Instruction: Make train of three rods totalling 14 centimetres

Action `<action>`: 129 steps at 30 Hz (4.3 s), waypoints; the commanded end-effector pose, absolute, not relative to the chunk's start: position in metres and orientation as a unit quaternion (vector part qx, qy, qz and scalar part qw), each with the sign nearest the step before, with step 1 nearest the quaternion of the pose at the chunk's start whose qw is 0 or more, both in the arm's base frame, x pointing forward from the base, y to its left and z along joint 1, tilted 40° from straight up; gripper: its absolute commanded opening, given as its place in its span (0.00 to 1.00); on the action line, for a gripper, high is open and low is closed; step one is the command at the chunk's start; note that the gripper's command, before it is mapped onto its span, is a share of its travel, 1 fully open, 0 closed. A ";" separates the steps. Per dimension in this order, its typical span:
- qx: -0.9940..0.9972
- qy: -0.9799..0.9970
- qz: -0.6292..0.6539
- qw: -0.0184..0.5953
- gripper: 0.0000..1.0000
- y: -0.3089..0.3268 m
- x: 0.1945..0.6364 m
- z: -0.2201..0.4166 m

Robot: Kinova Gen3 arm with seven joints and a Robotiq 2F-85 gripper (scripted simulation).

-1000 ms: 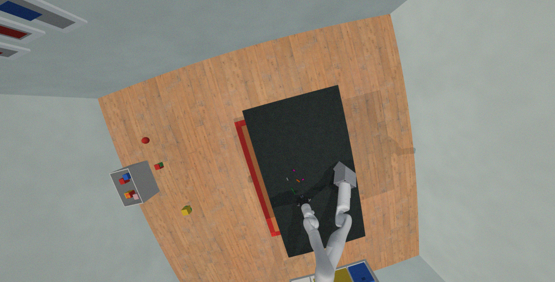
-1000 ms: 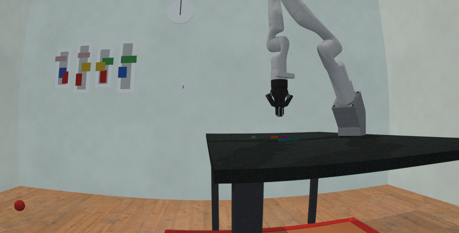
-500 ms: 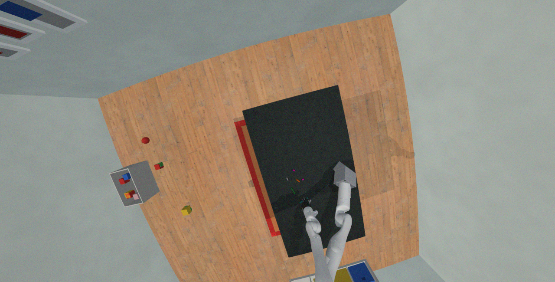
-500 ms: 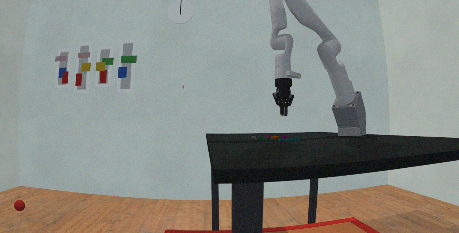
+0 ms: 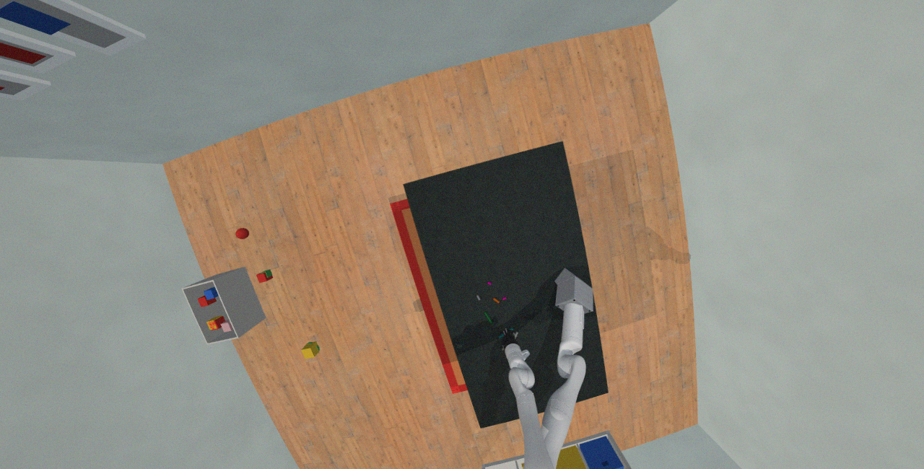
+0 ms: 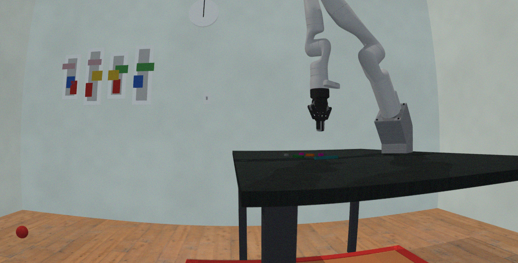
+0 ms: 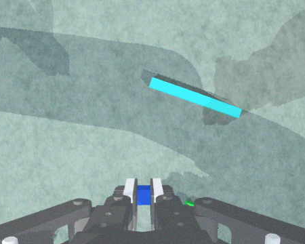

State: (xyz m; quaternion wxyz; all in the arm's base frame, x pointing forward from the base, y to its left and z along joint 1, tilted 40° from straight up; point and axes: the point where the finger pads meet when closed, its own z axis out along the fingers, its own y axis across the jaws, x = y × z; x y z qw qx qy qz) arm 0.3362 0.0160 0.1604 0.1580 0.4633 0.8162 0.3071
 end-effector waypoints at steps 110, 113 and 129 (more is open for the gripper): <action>0.463 0.817 0.305 0.158 0.05 0.052 0.389 0.084; 0.463 0.817 0.305 0.158 0.05 0.052 0.389 0.084; 0.463 0.817 0.305 0.158 0.05 0.052 0.389 0.084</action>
